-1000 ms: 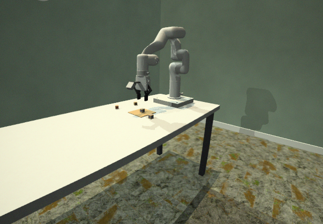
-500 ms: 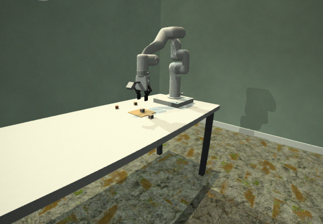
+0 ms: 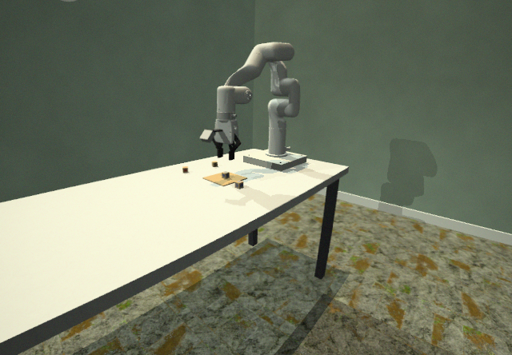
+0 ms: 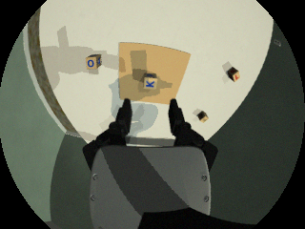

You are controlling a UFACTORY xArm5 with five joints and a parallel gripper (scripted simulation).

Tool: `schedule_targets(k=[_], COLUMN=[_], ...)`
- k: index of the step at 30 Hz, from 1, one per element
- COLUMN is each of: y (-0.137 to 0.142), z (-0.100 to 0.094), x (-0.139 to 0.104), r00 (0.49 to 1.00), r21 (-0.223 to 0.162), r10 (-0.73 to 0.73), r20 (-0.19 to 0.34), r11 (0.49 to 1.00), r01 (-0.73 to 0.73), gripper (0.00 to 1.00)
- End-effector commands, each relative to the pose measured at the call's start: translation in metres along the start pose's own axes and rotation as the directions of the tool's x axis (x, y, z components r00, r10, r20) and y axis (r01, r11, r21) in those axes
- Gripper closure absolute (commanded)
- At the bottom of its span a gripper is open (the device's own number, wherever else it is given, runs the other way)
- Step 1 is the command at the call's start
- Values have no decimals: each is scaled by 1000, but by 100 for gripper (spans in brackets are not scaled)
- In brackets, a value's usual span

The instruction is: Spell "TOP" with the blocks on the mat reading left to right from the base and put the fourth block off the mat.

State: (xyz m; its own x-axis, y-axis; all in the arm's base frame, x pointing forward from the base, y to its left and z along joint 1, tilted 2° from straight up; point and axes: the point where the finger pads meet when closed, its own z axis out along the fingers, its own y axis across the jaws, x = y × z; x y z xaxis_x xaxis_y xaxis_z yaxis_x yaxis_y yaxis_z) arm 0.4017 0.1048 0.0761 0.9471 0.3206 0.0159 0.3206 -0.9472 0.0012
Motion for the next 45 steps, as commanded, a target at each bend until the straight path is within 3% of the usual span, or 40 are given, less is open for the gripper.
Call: schedule_targets(k=[1, 14, 45], y=[0, -1, -1], z=[-1, 5, 43], x=[1, 1, 1], r00=[1000, 1000, 1000], r21=[0, 0, 0], r10=[0, 0, 0], r20=[-4, -3, -3], r11=[1000, 1000, 1000], r01=[0, 0, 0], gripper=[37, 37, 37])
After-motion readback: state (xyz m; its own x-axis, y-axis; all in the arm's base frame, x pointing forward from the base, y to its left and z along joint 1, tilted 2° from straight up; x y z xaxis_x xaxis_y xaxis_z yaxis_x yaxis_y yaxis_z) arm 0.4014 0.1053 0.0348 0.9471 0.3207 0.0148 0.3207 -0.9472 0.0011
